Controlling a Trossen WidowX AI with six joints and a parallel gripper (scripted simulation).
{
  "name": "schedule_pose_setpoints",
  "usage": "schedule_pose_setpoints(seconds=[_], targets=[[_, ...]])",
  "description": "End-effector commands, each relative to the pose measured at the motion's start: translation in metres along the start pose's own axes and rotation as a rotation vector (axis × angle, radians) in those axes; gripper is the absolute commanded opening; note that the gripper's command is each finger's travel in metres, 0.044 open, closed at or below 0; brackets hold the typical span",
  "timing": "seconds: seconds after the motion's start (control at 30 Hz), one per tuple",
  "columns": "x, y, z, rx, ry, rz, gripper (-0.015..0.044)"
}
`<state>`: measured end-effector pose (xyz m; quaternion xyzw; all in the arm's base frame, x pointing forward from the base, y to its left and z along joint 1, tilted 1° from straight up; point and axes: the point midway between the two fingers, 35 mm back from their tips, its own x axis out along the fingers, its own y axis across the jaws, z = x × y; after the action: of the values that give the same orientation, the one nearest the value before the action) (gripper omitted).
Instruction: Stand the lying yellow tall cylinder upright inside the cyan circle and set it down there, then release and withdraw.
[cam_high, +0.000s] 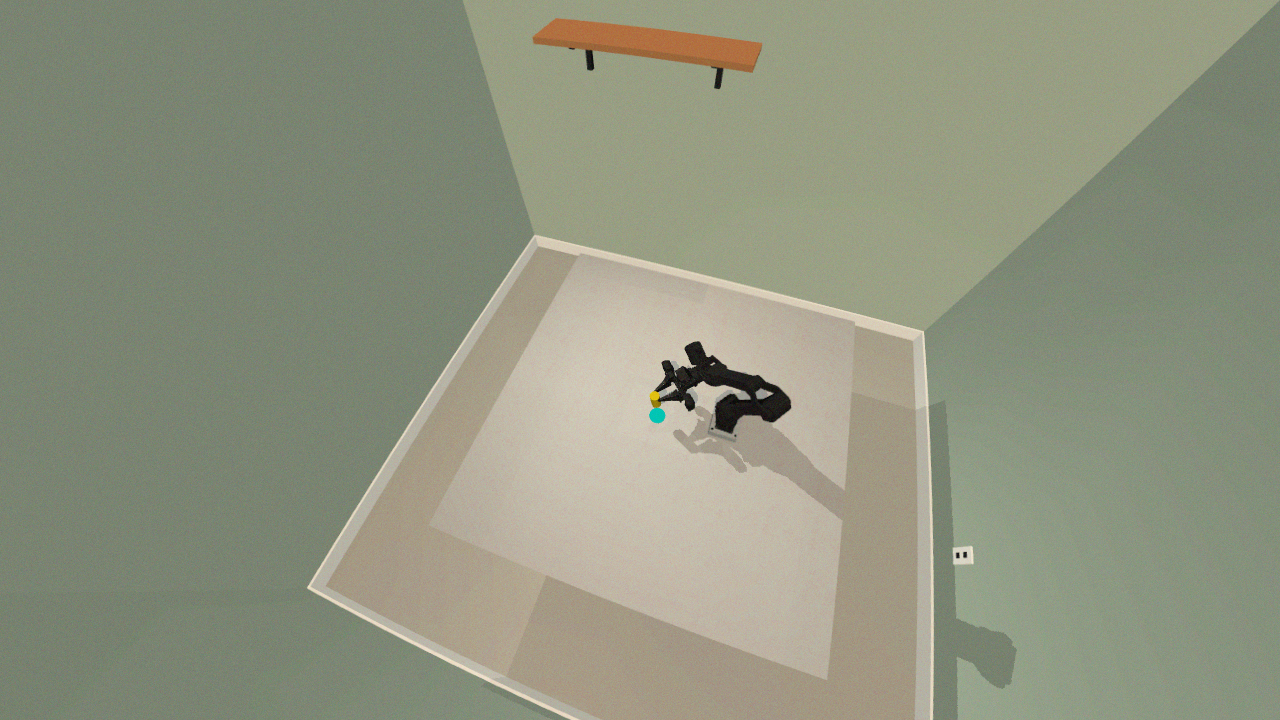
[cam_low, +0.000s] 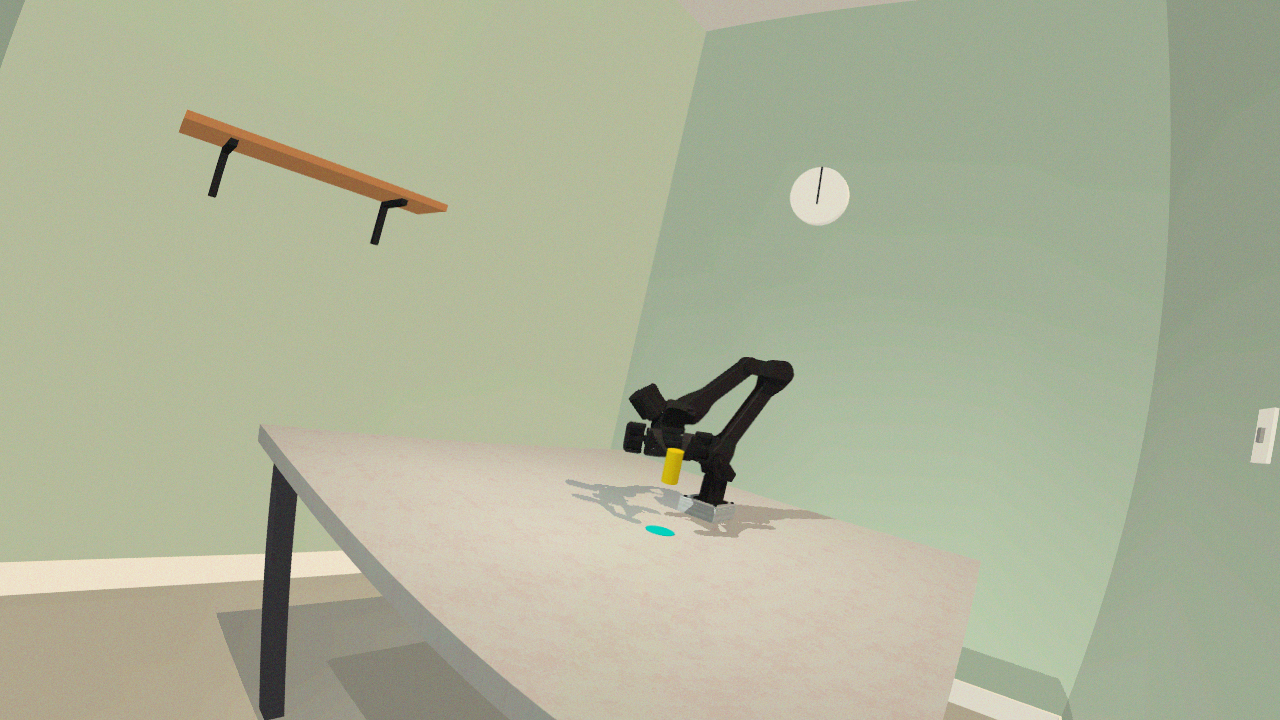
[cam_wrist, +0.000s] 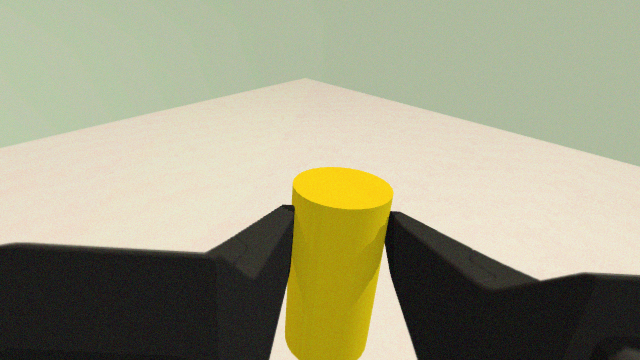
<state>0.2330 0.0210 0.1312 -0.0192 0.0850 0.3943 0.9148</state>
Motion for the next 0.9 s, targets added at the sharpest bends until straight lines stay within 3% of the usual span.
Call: schedule_pose_setpoints(seconds=[0.0,0.87], targets=[[-0.0027,0.0033,0.0006,-0.025,-0.027,0.004,0.0105],[-0.0083,0.0095,0.0008,-0.06,-0.076,0.01,0.0105]])
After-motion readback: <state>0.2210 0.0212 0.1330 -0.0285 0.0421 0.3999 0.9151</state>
